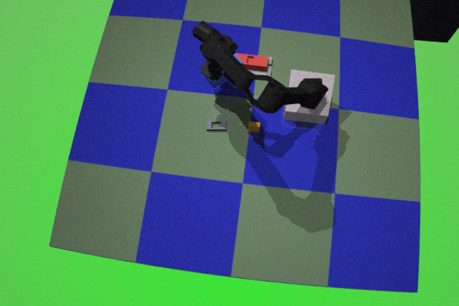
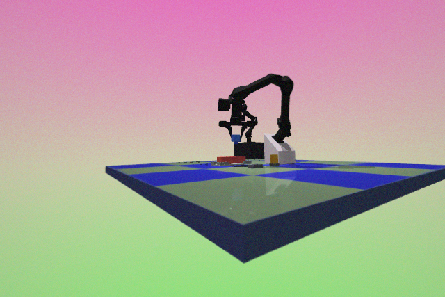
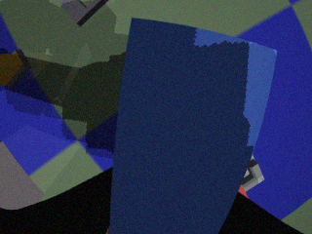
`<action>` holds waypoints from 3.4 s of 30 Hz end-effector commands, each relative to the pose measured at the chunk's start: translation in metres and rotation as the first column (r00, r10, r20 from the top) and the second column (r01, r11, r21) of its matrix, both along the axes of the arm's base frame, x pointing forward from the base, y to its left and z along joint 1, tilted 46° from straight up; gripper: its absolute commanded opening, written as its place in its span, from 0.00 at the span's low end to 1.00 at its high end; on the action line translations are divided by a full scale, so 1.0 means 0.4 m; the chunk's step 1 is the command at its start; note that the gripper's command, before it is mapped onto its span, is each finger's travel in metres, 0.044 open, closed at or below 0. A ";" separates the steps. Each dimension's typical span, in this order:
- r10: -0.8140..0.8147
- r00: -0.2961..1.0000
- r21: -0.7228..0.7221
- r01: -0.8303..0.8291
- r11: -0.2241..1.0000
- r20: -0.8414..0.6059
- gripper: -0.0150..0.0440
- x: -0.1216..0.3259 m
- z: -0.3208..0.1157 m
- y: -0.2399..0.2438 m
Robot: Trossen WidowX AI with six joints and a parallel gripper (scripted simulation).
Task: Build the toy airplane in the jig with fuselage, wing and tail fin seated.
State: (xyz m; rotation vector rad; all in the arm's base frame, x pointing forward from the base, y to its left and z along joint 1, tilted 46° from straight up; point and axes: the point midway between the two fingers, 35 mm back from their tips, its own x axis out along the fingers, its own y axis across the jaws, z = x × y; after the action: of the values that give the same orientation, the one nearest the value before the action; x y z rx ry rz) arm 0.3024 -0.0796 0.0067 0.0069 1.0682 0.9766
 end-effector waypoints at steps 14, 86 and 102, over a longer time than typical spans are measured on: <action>0.188 0.971 -0.040 -0.184 0.982 0.146 0.25 -0.074 -0.110 -0.059; 0.501 0.747 -0.174 -0.476 0.862 0.438 0.59 -0.212 -0.316 -0.076; 0.500 0.746 -0.174 -0.476 0.862 0.439 0.59 -0.209 -0.345 -0.046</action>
State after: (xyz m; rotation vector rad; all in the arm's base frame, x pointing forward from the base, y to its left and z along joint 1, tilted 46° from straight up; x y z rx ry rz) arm 0.2199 -0.1011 -0.1296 -0.5699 0.6405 1.3385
